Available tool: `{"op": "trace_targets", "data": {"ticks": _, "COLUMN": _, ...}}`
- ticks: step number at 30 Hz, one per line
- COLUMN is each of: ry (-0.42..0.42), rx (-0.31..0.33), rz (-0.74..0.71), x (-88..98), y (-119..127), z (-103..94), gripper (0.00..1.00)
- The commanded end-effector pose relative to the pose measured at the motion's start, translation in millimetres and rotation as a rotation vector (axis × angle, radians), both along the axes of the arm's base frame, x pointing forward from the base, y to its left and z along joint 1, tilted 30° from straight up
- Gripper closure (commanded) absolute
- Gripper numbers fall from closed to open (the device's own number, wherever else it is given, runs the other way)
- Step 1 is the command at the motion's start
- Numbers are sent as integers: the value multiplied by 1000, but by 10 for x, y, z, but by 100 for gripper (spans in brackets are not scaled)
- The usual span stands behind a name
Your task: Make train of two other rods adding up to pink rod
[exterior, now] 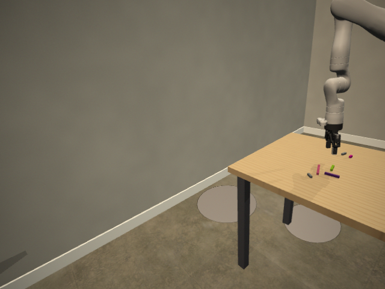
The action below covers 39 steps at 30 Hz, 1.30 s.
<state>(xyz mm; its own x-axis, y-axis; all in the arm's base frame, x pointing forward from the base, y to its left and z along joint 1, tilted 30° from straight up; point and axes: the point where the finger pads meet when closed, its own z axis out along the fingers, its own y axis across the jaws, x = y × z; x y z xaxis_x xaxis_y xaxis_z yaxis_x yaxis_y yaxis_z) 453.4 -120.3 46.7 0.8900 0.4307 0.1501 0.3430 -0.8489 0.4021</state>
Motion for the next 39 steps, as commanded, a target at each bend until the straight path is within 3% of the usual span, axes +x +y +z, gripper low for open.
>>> {"op": "trace_targets", "data": {"ticks": 1, "ry": -71, "rx": 56, "rz": -141, "x": -88, "y": -310, "z": 116, "gripper": 0}}
{"op": "trace_targets", "data": {"ticks": 3, "ry": -71, "rx": 56, "rz": -141, "x": -88, "y": -310, "z": 116, "gripper": 0}}
{"op": "trace_targets", "data": {"ticks": 18, "ry": -308, "rx": 227, "rz": -688, "x": -519, "y": -1138, "z": 399, "gripper": 0}}
{"op": "trace_targets", "data": {"ticks": 29, "ry": -356, "rx": 254, "rz": -786, "x": -616, "y": -1287, "z": 455, "gripper": 0}}
{"op": "trace_targets", "data": {"ticks": 30, "ry": -356, "rx": 254, "rz": -786, "x": -616, "y": -1287, "z": 455, "gripper": 54}}
{"op": "trace_targets", "data": {"ticks": 39, "ry": -356, "rx": 254, "rz": -786, "x": -616, "y": -1287, "z": 455, "gripper": 54}}
